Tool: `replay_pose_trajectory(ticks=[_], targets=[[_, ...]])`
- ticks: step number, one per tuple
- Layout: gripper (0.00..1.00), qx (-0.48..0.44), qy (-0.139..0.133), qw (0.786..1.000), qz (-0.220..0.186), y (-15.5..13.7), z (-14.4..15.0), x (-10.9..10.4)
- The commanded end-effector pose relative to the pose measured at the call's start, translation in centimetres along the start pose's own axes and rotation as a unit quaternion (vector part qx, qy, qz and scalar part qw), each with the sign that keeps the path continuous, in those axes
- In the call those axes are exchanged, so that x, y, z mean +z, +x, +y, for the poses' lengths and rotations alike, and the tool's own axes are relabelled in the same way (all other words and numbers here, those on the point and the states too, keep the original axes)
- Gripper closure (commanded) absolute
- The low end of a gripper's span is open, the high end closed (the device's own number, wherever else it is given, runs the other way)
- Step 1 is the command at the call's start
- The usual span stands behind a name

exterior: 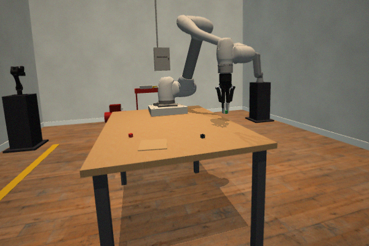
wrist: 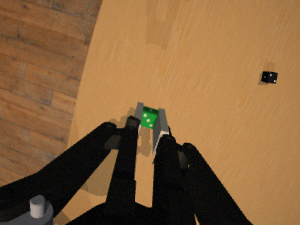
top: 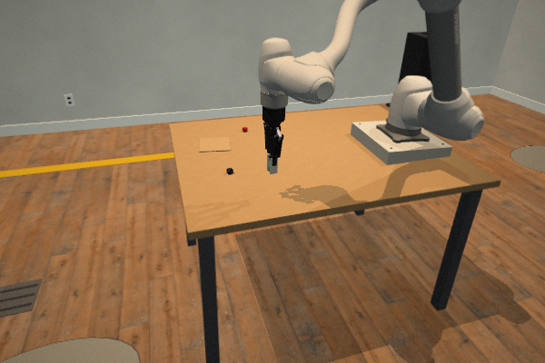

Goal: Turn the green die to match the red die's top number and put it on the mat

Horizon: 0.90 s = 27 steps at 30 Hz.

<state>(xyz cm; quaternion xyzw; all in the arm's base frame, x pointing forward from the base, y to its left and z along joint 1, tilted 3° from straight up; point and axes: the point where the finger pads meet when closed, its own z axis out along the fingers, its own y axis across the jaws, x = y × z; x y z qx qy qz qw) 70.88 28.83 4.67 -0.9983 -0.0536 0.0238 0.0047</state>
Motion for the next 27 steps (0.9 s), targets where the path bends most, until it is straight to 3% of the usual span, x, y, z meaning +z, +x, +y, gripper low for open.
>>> replay_pose_trajectory(ticks=[1,11,16,17,19,22,23,24,25,27], targets=[[0.82,0.0,0.0,1.0,0.0,0.0,0.0,0.0],[0.82,-0.028,0.0,1.0,0.0,1.0,1.8,-0.1],[0.82,-0.132,0.0,0.991,0.001,4.4,8.9,-0.3],[0.82,-0.132,0.0,0.991,0.001,4.4,8.9,-0.3],[0.82,-0.192,0.0,0.981,0.001,6.1,13.2,-0.4],[0.82,-0.226,0.0,0.974,0.001,6.9,15.7,-0.4],[0.82,-0.259,0.0,0.966,0.001,7.7,18.3,-0.5],[0.82,-0.259,0.0,0.966,0.001,7.7,18.3,-0.5],[0.82,-0.294,0.0,0.956,0.001,8.3,21.0,-0.5],[0.82,-0.294,0.0,0.956,0.001,8.3,21.0,-0.5]])
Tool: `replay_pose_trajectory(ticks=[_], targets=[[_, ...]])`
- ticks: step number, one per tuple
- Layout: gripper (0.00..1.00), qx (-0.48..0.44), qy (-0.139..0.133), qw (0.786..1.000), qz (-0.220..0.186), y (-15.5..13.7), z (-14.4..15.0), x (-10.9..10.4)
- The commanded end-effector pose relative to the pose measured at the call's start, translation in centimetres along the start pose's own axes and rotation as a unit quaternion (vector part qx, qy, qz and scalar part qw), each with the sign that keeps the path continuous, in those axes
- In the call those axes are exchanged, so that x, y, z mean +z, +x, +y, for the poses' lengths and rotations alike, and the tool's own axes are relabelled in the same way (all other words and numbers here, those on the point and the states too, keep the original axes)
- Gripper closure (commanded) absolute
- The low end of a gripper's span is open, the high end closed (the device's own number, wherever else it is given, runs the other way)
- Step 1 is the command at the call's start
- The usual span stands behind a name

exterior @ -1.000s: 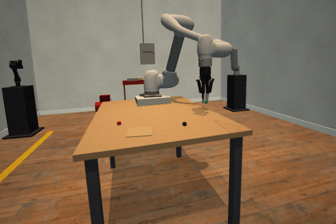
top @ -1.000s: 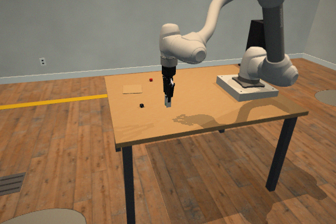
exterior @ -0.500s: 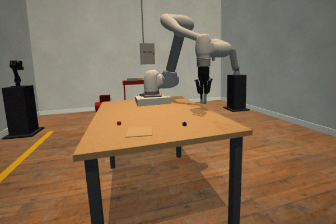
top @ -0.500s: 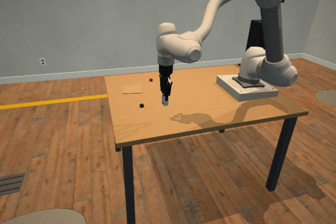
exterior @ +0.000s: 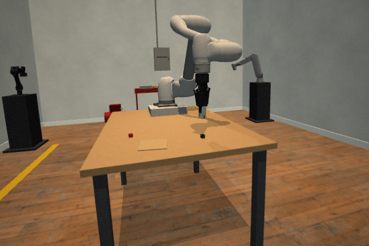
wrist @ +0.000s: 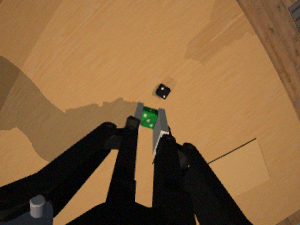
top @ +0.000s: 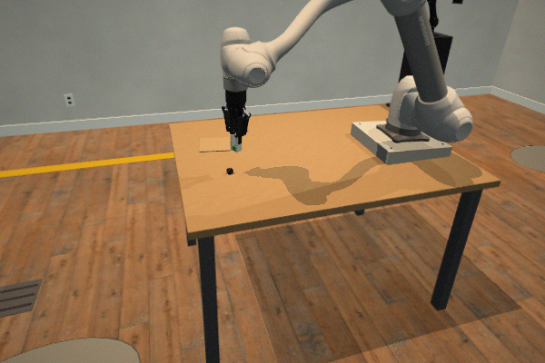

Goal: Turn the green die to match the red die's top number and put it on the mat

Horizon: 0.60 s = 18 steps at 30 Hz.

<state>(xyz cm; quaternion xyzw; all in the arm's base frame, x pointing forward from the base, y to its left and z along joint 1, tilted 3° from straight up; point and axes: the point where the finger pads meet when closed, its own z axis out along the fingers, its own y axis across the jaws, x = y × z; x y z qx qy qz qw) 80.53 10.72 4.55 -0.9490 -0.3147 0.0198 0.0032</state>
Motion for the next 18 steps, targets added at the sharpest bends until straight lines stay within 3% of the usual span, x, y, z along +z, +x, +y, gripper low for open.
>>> replay_pose_trajectory(ticks=[1,3,4,7,12,14,18], targets=[[0.82,-0.031,0.007,0.999,0.002,-0.4,2.0,0.0],[0.82,-0.103,0.007,0.995,0.002,-2.3,7.3,0.0],[0.82,-0.103,0.007,0.995,0.002,-2.3,7.3,0.0],[0.82,-0.17,0.007,0.985,0.003,-4.4,12.3,0.1],[0.82,-0.23,0.007,0.973,0.003,-6.7,16.7,0.2],[0.82,-0.28,0.007,0.96,0.003,-8.8,20.3,0.3],[0.82,-0.3,0.007,0.954,0.003,-9.8,21.7,0.3]])
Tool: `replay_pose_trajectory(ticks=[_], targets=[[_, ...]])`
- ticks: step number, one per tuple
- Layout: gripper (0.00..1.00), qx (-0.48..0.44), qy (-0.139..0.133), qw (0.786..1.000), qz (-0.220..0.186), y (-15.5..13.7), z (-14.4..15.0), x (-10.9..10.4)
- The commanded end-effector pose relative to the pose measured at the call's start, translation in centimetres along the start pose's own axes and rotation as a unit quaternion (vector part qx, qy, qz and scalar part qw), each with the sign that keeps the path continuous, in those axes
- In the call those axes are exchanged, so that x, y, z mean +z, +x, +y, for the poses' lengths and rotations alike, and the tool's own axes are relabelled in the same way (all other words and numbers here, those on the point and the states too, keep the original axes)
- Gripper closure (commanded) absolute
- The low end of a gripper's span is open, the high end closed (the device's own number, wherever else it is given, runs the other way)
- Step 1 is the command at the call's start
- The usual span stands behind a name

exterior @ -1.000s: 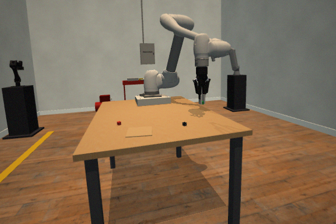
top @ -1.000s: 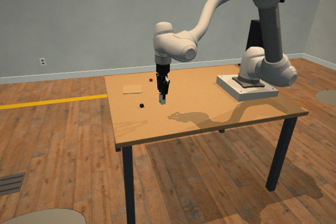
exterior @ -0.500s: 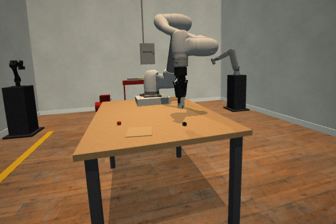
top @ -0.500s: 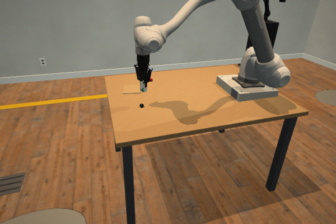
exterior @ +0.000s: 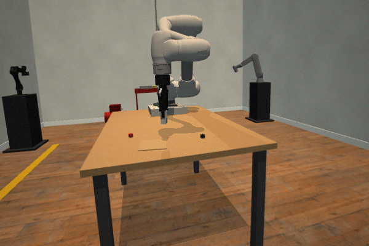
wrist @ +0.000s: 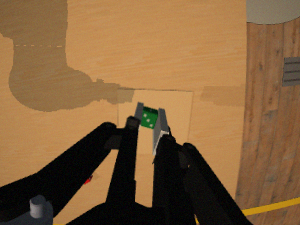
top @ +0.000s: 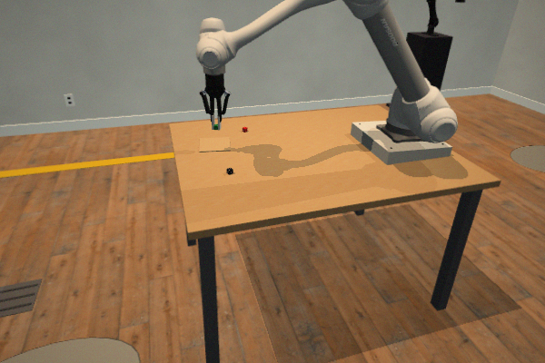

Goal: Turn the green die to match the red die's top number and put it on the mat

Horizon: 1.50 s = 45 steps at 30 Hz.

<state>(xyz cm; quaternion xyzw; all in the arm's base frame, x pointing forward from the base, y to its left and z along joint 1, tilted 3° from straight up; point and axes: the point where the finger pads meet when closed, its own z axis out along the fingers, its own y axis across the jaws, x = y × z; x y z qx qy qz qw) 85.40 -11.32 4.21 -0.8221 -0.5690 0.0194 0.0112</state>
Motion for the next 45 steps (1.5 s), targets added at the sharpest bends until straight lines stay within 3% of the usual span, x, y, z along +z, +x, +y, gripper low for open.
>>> replay_pose_trajectory(ticks=[1,6,25,34,45], targets=[[0.82,-0.037,0.003,0.999,0.005,-2.4,1.2,0.0],[0.82,-0.078,0.003,0.997,0.005,-5.5,2.5,0.1],[0.82,-0.079,0.003,0.997,0.005,-5.6,2.6,0.5],[0.82,-0.079,0.003,0.997,0.005,-5.6,2.5,2.6],[0.82,-0.079,0.003,0.997,0.005,-5.6,2.5,7.8]])
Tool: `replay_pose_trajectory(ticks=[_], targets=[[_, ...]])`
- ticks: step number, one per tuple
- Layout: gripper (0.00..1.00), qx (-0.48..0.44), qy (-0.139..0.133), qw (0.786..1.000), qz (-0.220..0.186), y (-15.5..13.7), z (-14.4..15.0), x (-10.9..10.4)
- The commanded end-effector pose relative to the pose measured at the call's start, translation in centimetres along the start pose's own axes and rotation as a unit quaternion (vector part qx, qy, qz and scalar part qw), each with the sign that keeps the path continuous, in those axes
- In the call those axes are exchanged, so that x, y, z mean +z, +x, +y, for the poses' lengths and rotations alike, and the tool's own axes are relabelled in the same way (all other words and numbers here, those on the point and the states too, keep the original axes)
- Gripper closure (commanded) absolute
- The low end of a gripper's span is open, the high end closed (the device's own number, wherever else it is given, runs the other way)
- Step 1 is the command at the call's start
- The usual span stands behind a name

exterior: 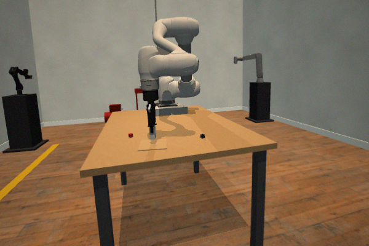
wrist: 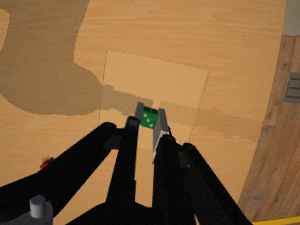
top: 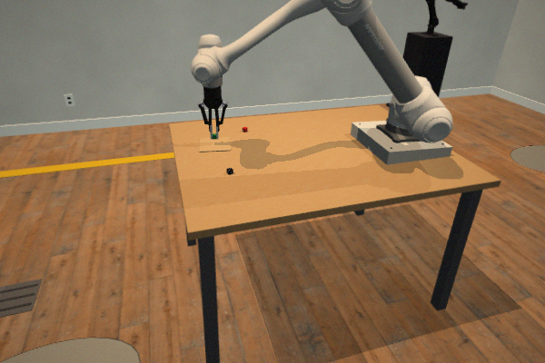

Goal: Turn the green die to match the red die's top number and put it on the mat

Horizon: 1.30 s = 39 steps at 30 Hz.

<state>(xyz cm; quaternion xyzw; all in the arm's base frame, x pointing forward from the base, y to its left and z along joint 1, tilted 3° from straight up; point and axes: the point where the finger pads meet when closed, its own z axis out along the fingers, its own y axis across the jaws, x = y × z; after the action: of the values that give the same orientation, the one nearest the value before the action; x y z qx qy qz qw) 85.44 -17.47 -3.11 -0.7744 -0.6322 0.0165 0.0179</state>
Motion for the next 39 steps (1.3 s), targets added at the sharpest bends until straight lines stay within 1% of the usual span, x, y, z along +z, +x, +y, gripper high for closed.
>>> replay_pose_trajectory(ticks=[1,4,11,39], targets=[[0.82,0.0,0.0,1.0,0.0,0.0,0.0,0.9],[0.82,0.0,0.0,1.0,0.0,0.0,0.0,1.7],[0.82,0.0,0.0,1.0,0.0,0.0,0.0,2.3],[0.82,0.0,0.0,1.0,0.0,0.0,0.0,2.4]])
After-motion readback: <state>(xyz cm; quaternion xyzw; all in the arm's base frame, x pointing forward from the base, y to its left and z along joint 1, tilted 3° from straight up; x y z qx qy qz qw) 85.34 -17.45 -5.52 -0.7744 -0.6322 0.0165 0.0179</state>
